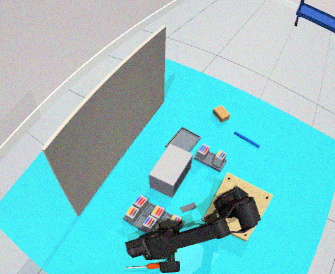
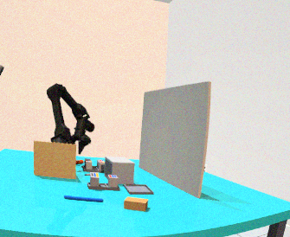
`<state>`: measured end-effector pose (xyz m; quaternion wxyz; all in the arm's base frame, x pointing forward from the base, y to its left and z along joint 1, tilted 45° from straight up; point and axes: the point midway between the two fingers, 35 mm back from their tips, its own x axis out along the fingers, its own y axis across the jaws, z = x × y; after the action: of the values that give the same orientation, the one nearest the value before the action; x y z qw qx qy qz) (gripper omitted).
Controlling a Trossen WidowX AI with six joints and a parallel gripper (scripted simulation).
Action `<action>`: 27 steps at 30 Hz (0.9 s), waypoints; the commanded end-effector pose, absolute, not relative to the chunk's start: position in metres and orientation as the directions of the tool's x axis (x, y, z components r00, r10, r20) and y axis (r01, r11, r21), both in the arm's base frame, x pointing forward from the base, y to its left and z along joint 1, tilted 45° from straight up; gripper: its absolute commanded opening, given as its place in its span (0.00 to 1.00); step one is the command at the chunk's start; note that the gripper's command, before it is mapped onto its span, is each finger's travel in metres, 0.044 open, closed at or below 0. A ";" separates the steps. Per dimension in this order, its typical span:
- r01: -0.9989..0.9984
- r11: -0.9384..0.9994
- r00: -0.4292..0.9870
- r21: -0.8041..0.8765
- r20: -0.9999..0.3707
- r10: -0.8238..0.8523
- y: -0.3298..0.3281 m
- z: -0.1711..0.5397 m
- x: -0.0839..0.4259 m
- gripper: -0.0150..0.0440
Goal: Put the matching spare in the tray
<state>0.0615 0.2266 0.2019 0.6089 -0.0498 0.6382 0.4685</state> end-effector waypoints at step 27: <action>-0.195 0.717 -0.105 0.669 -0.742 0.663 -0.002 0.105 0.369 1.00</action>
<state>0.3535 0.0424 0.1218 0.6424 0.1420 0.6760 0.3319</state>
